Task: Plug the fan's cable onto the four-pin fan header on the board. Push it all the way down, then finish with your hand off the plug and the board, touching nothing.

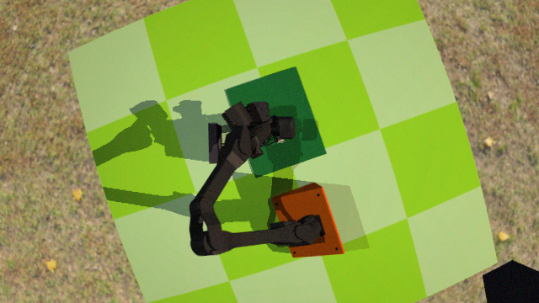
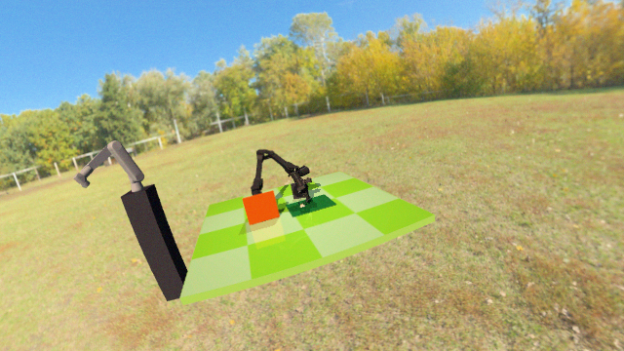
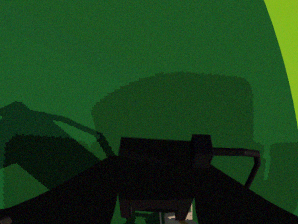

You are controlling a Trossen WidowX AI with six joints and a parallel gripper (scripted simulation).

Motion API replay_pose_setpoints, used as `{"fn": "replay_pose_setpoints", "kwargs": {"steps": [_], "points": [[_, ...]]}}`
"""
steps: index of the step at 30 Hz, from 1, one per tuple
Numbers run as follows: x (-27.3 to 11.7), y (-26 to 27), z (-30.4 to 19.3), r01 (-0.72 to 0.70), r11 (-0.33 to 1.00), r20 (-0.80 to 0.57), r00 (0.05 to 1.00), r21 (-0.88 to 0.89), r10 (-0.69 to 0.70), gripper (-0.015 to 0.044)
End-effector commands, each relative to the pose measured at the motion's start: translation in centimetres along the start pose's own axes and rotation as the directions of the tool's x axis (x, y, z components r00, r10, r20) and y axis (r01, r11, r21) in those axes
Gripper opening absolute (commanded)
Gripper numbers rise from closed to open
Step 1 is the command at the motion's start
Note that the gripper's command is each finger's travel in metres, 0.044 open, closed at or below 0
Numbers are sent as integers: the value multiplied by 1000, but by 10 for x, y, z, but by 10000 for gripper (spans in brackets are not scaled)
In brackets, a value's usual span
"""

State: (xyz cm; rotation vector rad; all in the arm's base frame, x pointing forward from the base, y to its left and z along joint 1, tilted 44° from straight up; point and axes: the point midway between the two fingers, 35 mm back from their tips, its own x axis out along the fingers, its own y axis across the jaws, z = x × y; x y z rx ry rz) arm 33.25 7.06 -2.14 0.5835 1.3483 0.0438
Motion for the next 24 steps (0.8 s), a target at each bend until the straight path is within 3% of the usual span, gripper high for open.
{"fn": "replay_pose_setpoints", "kwargs": {"steps": [1, 24], "points": [[0, 0, 0, 14, 1000, 46, 999, 1, -14, 0], [3, 4, -2, 36, 999, 249, 968, 26, -41, 0]]}}
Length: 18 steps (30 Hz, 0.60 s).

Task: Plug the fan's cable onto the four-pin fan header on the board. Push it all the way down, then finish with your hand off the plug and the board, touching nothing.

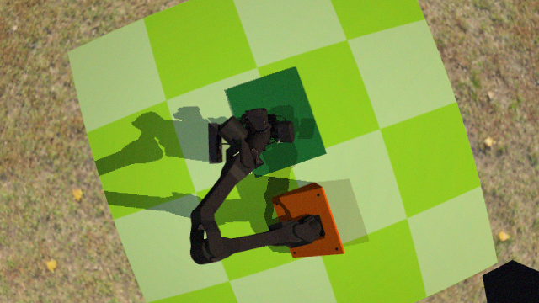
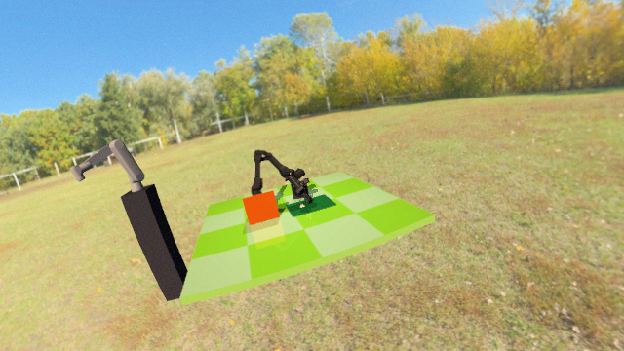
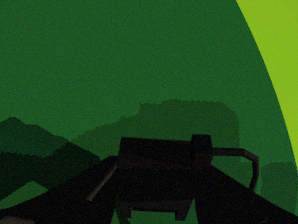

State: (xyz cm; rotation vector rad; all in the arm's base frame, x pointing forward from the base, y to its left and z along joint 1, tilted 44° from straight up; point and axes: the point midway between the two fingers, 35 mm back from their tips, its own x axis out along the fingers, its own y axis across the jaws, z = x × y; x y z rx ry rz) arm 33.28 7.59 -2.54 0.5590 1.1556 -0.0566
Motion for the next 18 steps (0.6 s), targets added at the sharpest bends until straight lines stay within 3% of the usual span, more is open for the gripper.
{"fn": "replay_pose_setpoints", "kwargs": {"steps": [1, 18], "points": [[-2, 1, 0, 2, 1000, 51, 999, 9, -2, 0], [-8, 5, -1, -19, 999, 206, 978, 46, 9, 0]]}}
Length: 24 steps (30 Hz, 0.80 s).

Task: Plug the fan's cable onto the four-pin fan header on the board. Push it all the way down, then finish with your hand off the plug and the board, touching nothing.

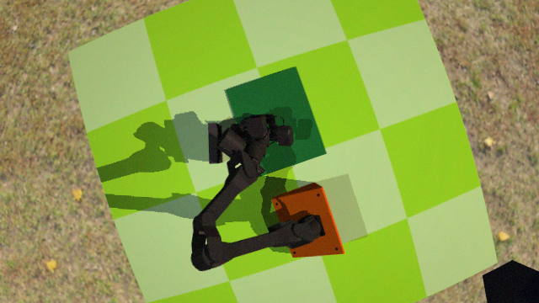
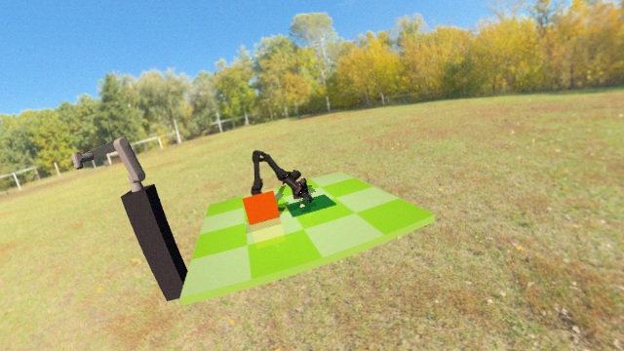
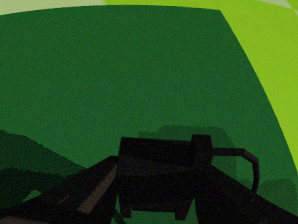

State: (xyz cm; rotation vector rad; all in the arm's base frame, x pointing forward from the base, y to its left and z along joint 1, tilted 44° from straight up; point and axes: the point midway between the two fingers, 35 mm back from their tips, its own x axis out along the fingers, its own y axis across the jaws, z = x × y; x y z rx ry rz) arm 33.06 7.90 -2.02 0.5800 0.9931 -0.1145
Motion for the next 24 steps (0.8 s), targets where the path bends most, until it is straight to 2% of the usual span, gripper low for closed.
{"fn": "replay_pose_setpoints", "kwargs": {"steps": [1, 24], "points": [[-4, 1, 1, -7, 1000, 51, 999, 15, 7, 0], [-24, 6, 1, -83, 992, 258, 965, 94, 56, 0]]}}
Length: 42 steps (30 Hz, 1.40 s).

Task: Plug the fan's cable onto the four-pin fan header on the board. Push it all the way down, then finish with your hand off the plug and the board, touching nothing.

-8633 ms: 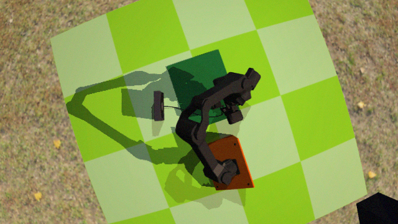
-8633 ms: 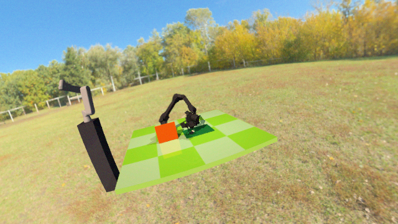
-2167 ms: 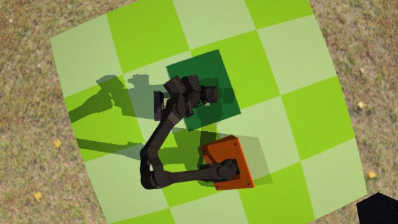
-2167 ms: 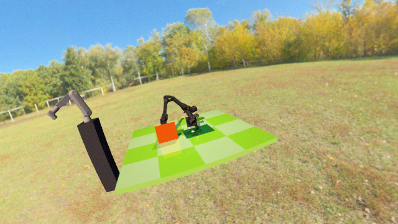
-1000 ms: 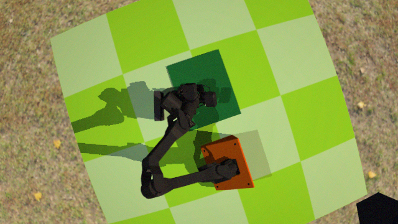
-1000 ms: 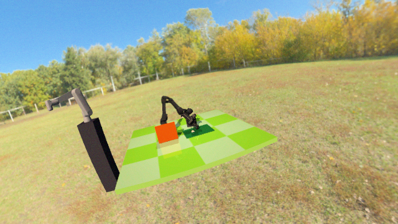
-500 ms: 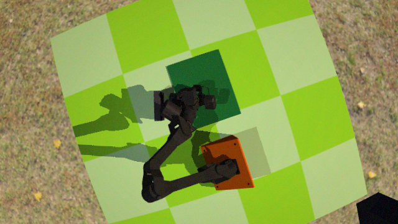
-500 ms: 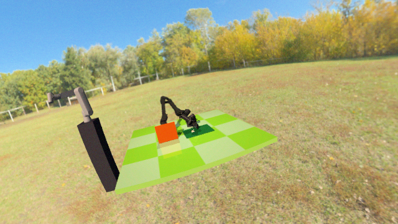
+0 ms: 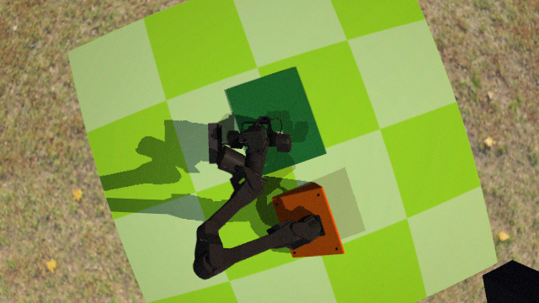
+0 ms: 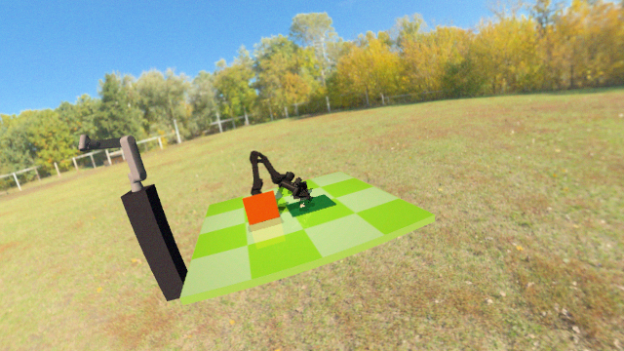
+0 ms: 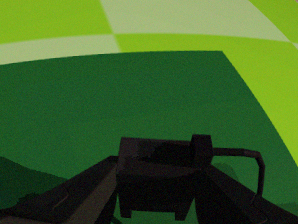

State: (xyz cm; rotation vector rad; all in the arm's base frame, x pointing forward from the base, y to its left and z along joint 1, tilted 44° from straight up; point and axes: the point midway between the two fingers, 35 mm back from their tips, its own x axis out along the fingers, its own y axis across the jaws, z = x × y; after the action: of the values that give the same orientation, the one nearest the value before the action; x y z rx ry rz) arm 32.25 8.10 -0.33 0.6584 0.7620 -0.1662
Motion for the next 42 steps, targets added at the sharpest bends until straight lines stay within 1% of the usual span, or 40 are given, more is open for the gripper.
{"fn": "replay_pose_setpoints", "kwargs": {"steps": [1, 25, 42], "points": [[-6, 1, 2, -17, 1000, 48, 999, 25, 16, 0], [-36, 4, 7, -134, 981, 240, 966, 142, 97, 0], [-36, 3, 10, -123, 983, 223, 971, 133, 91, 0]]}}
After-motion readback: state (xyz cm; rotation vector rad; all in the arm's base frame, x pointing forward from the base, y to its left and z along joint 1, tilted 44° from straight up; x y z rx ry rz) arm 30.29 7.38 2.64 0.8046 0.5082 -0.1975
